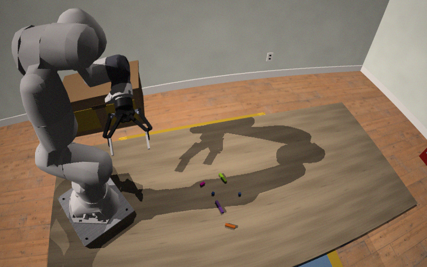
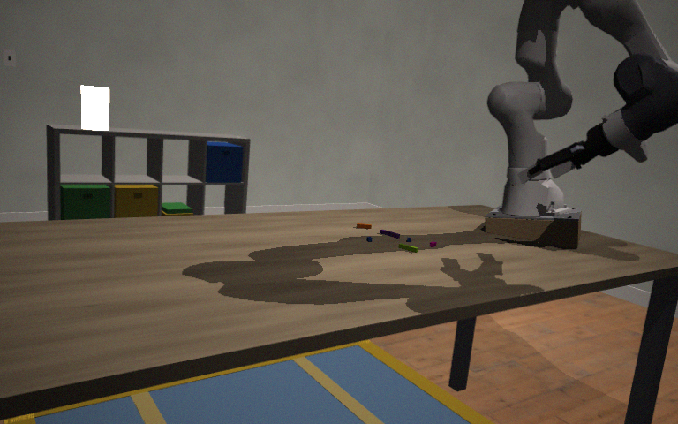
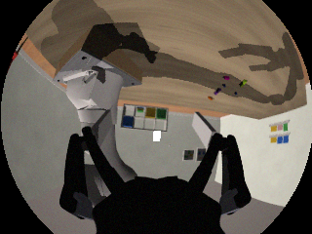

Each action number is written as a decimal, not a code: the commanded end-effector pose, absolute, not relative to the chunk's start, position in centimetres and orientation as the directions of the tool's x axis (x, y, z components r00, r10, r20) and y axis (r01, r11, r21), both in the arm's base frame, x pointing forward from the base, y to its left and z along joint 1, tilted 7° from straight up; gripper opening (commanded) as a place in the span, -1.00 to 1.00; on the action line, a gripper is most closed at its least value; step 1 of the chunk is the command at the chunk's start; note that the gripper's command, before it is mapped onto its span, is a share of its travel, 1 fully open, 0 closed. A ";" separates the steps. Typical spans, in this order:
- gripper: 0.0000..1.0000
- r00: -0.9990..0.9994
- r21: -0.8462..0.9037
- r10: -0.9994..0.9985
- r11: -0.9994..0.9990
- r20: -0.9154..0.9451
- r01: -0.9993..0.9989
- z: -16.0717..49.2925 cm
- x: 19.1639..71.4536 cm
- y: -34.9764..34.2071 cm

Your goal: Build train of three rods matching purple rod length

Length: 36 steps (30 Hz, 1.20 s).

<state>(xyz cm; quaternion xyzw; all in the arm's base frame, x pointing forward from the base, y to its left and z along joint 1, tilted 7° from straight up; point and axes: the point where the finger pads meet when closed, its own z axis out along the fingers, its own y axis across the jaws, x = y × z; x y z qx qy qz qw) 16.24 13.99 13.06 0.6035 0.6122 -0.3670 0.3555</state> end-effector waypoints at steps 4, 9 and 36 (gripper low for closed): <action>1.00 -0.019 -0.020 0.478 0.002 -0.878 1.000 13.1 16.2 14.0; 1.00 -0.019 -0.020 0.478 0.002 -0.878 1.000 13.1 16.2 14.0; 1.00 0.300 0.080 0.724 -0.323 -0.621 0.943 6.9 27.2 7.4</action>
